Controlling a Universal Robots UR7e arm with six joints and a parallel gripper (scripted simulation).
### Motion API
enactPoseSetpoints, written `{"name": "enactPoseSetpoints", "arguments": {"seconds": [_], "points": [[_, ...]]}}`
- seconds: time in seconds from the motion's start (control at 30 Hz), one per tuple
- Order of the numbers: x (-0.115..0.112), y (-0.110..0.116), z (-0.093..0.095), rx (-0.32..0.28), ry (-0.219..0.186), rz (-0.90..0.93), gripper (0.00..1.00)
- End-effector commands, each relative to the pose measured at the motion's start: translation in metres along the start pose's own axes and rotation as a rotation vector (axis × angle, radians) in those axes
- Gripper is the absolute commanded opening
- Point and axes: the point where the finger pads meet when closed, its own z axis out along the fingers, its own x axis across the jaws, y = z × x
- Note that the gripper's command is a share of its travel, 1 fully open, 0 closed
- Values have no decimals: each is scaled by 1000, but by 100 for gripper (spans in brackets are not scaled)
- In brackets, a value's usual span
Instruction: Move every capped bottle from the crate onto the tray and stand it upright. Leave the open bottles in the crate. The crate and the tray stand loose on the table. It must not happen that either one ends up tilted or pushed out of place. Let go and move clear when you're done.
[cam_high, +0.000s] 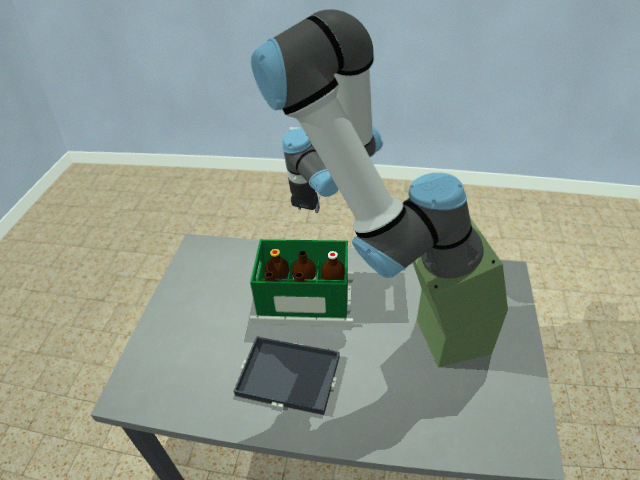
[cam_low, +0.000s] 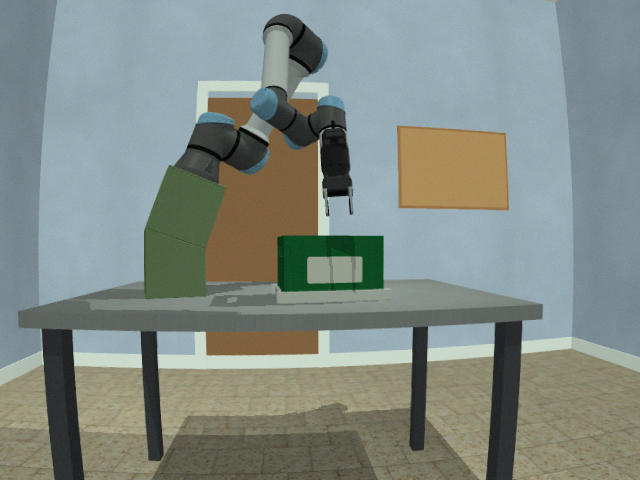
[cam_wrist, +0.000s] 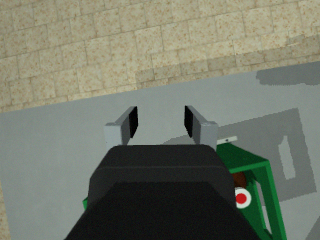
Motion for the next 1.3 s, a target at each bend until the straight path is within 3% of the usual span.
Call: {"name": "enactPoseSetpoints", "arguments": {"seconds": [0.0, 0.1, 0.57, 0.63, 0.67, 1.13, 1.27], "points": [[6, 20, 1, -62, 8, -53, 100], [3, 12, 0, -36, 3, -32, 100], [13, 57, -6, -170, 19, -150, 100], [13, 57, -6, -170, 19, -150, 100], [10, 48, -6, -141, 12, -127, 100], [19, 93, -16, -275, 31, -241, 100], [16, 86, -16, -241, 23, -215, 100]]}}
